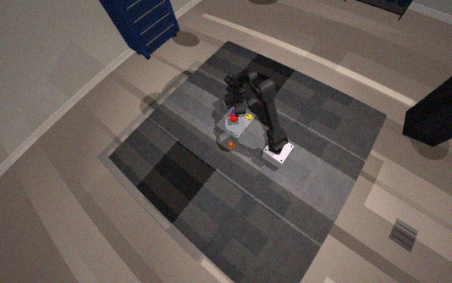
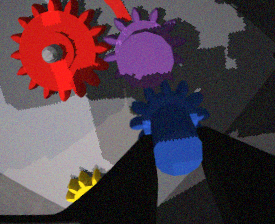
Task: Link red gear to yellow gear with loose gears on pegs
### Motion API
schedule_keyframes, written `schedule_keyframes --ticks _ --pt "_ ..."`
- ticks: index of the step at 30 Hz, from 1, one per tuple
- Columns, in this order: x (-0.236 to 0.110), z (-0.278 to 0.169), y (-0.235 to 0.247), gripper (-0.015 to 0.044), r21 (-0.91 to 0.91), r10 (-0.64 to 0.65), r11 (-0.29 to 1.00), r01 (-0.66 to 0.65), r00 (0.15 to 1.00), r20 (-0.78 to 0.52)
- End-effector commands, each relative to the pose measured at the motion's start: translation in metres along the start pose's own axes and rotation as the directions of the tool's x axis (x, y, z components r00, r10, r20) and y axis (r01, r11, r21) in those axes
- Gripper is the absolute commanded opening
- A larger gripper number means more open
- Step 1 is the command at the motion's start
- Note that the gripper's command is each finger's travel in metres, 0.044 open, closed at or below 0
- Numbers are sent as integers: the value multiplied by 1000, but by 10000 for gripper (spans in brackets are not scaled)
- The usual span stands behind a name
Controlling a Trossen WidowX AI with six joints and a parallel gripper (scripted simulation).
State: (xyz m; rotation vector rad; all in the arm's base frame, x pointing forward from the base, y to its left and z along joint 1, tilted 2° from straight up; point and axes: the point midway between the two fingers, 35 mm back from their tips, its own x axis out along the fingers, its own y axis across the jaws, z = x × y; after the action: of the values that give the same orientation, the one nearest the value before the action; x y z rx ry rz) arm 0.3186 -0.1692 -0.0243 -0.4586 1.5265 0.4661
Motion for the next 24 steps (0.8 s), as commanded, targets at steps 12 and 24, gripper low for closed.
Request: schedule_keyframes --ticks 12,24 --pt "3 -1 1 0 -354 -1 935 0 1000 -1" --pt "6 0 1 0 -375 -1 927 0 1000 -1"
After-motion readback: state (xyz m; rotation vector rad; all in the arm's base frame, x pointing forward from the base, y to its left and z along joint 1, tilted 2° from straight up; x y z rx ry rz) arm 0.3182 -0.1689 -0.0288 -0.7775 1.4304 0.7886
